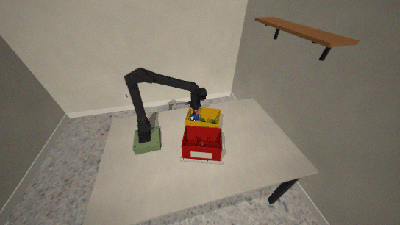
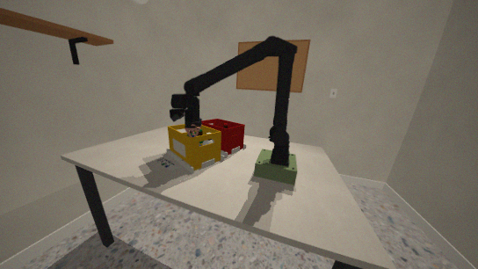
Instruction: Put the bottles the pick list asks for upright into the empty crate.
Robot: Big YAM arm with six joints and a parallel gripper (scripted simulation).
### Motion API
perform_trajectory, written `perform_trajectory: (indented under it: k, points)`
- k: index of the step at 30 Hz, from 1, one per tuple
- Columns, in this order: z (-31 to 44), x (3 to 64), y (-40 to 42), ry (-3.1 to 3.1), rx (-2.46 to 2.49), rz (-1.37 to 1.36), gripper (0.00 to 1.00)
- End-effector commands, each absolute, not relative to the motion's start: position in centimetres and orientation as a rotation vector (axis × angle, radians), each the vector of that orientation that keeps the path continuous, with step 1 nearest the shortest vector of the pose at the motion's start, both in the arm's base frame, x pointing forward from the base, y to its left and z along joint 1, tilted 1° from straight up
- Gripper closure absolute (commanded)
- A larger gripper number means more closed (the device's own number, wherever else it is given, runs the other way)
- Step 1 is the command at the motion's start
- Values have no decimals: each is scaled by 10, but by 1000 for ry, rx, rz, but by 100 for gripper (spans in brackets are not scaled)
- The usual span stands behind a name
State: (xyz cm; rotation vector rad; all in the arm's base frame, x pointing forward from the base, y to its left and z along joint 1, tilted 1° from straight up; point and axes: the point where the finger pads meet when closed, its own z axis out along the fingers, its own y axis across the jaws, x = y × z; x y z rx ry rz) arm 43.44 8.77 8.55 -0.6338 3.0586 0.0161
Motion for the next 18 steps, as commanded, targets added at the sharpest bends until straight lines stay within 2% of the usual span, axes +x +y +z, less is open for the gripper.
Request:
perform_trajectory:
  k: [1, 18]
  points:
    - [85, 433, 92, 3050, -626, 15, 39]
    - [93, 427, 90, 3054, -626, 15, 39]
